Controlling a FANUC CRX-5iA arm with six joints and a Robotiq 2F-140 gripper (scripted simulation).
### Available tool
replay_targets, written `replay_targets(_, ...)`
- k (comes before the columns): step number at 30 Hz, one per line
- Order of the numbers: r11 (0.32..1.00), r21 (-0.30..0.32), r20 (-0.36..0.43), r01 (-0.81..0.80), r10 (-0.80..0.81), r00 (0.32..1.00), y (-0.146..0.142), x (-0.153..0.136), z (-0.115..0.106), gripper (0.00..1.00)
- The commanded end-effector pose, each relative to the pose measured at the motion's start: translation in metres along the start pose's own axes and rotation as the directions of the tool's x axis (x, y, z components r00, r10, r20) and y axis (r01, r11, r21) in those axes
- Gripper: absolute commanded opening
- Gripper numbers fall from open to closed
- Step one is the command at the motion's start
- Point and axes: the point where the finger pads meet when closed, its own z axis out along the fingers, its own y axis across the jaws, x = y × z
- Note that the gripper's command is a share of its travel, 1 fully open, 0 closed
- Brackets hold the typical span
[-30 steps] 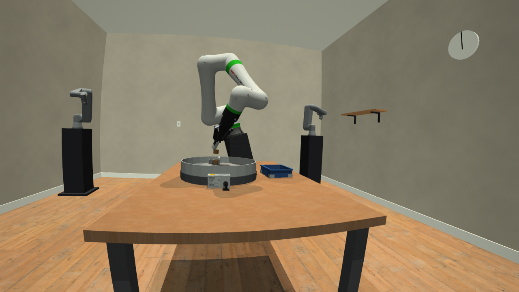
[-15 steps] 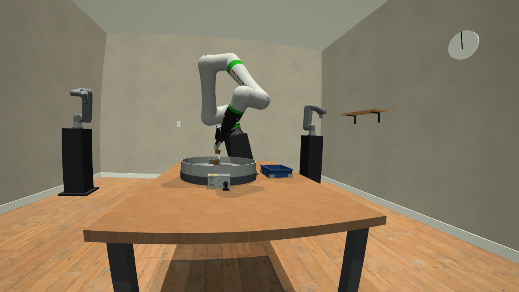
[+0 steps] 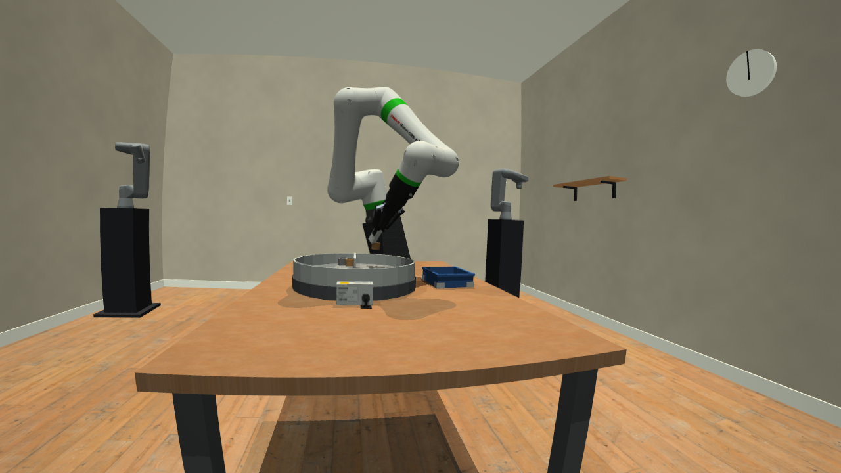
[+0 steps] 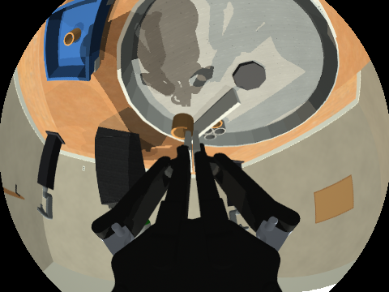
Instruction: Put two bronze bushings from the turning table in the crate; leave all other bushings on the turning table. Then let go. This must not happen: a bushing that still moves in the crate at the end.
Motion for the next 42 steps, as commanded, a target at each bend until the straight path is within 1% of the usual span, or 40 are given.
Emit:
replay_targets(1,1.000,0.000,0.001,-0.001,0.001,1.000,-0.035,0.018,-0.016,0.00)
replay_targets(2,1.000,0.000,0.001,-0.001,0.001,1.000,-0.043,0.022,-0.019,0.00)
replay_targets(4,1.000,0.000,0.001,-0.001,0.001,1.000,-0.043,0.022,-0.019,0.00)
replay_targets(7,1.000,0.000,0.001,-0.001,0.001,1.000,-0.077,0.039,-0.034,0.00)
replay_targets(19,1.000,0.000,0.001,-0.001,0.001,1.000,-0.174,0.088,-0.076,0.00)
replay_targets(21,1.000,0.000,0.001,-0.001,0.001,1.000,-0.174,0.088,-0.076,0.00)
replay_targets(25,1.000,0.000,0.001,-0.001,0.001,1.000,-0.198,0.100,-0.087,0.00)
replay_targets(30,1.000,0.000,0.001,-0.001,0.001,1.000,-0.216,0.109,-0.094,0.00)
replay_targets(35,1.000,0.000,0.001,-0.001,0.001,1.000,-0.222,0.113,-0.097,0.00)
replay_targets(42,1.000,0.000,0.001,-0.001,0.001,1.000,-0.223,0.113,-0.097,0.00)
